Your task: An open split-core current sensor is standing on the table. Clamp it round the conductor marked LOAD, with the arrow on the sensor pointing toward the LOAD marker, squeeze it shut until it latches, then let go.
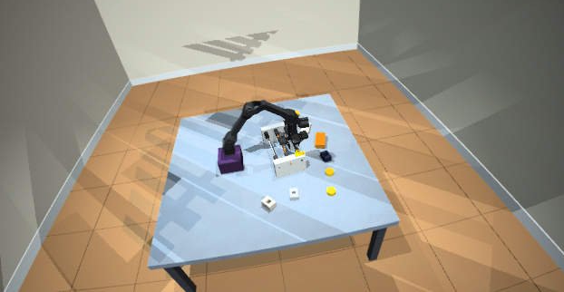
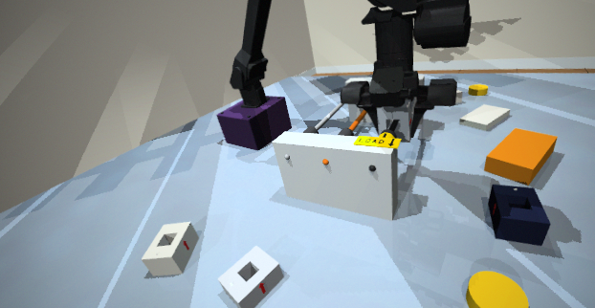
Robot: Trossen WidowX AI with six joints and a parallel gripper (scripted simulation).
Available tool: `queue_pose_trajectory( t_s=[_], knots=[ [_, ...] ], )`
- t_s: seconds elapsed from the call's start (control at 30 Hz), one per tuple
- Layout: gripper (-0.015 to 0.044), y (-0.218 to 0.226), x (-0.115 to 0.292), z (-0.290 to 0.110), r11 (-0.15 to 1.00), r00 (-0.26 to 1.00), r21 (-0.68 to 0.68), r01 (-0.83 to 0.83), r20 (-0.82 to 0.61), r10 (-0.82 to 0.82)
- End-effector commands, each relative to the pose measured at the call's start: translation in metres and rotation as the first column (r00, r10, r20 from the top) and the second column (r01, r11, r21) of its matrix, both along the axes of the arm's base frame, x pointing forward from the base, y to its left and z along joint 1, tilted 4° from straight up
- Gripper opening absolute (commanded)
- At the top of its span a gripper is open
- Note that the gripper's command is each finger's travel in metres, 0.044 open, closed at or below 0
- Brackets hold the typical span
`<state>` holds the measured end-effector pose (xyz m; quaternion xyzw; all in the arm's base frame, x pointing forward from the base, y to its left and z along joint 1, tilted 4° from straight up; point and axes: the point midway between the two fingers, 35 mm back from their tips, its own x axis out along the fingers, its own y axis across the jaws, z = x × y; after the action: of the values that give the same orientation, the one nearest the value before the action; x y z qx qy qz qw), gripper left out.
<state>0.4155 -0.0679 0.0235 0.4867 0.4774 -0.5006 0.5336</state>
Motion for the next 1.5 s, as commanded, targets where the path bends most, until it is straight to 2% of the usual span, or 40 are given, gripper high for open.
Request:
queue_pose_trajectory(
  t_s=[0.0, 0.43, 1.0, 1.33, 1.47],
  knots=[
    [0.0, 0.0004, 0.0007, 0.0077, 1.0, 1.0, -0.002, -0.004, 0.012, 0.004],
    [0.0, 0.0002, 0.0004, 0.0043, 1.0, 1.0, -0.001, -0.001, 0.006, 0.001],
    [0.044, -0.0001, 0.0005, 0.0058, 1.0, 1.0, -0.001, -0.001, 0.004, 0.001],
    [0.0177, 0.0002, 0.0005, 0.0047, 1.0, 1.0, -0.001, -0.001, 0.006, 0.001],
    [0.0138, 0.0002, 0.0005, 0.0047, 1.0, 1.0, -0.001, -0.001, 0.006, 0.001]
  ],
)
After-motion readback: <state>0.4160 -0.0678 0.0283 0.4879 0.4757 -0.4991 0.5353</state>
